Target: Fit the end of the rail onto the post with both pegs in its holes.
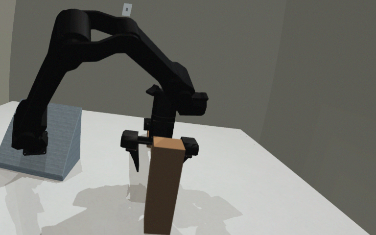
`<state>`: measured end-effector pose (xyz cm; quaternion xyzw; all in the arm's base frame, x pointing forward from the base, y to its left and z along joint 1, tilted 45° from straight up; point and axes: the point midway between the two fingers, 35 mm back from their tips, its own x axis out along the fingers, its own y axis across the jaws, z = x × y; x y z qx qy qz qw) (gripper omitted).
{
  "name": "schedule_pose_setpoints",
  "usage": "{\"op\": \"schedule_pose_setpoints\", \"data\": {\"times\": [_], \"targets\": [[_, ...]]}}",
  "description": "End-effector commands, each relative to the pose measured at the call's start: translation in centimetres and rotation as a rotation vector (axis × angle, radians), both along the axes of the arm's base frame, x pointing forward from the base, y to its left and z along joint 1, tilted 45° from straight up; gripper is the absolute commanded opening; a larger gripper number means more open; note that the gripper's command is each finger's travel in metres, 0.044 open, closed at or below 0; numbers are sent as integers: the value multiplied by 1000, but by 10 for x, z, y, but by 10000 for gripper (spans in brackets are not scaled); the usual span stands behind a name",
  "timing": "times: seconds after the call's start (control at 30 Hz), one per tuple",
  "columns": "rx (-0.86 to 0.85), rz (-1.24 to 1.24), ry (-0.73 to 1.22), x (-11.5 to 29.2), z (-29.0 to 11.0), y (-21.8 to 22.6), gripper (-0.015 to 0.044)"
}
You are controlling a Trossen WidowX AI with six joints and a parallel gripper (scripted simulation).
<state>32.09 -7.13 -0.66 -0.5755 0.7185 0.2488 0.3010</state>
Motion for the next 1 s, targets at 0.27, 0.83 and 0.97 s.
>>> {"op": "schedule_pose_setpoints", "data": {"times": [0.27, 0.83, 0.97], "targets": [[-5, -1, 7, -3, -5, -6, 256], [-5, -1, 7, -3, -5, -6, 0], [-5, -1, 7, -3, -5, -6, 0]]}}
